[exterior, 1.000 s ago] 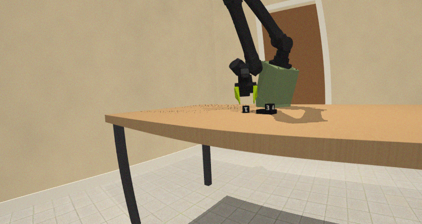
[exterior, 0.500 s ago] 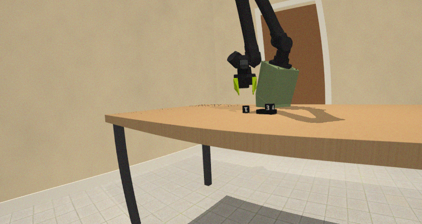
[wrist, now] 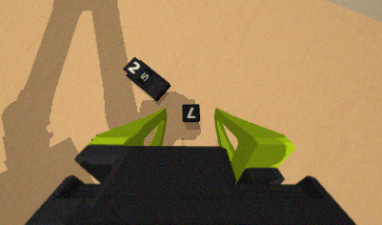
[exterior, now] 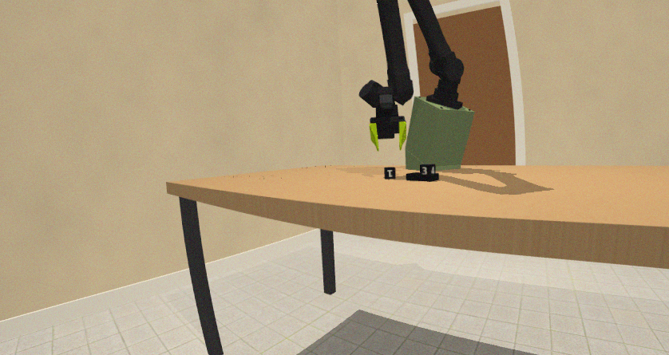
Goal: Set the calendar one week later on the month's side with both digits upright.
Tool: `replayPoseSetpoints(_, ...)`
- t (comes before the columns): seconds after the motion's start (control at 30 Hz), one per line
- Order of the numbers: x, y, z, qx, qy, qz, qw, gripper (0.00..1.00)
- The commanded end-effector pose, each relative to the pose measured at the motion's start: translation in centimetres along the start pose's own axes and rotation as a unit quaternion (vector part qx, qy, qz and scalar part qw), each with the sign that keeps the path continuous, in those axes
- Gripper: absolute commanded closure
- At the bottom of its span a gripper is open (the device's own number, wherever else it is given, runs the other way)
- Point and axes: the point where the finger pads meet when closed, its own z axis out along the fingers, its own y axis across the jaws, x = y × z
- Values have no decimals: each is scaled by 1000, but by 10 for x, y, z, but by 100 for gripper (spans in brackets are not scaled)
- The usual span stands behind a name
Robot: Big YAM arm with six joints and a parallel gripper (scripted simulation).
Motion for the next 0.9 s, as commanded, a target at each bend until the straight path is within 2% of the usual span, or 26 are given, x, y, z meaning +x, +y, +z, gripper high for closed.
replayPoseSetpoints(0.0,-14,-5,3,-2,11,-28,1000,37)
replayPoseSetpoints(0.13,-15,-6,3,-1,50,-27,998,37)
replayPoseSetpoints(0.2,-15,-6,3,-1,50,-27,998,37)
replayPoseSetpoints(0.37,-17,-5,2,-2,92,-30,995,37)
replayPoseSetpoints(0.47,-18,-4,2,-3,104,-32,994,37)
replayPoseSetpoints(0.77,-18,-5,2,-2,119,-31,992,37)
replayPoseSetpoints(0.87,-20,-7,4,0,154,-31,988,37)
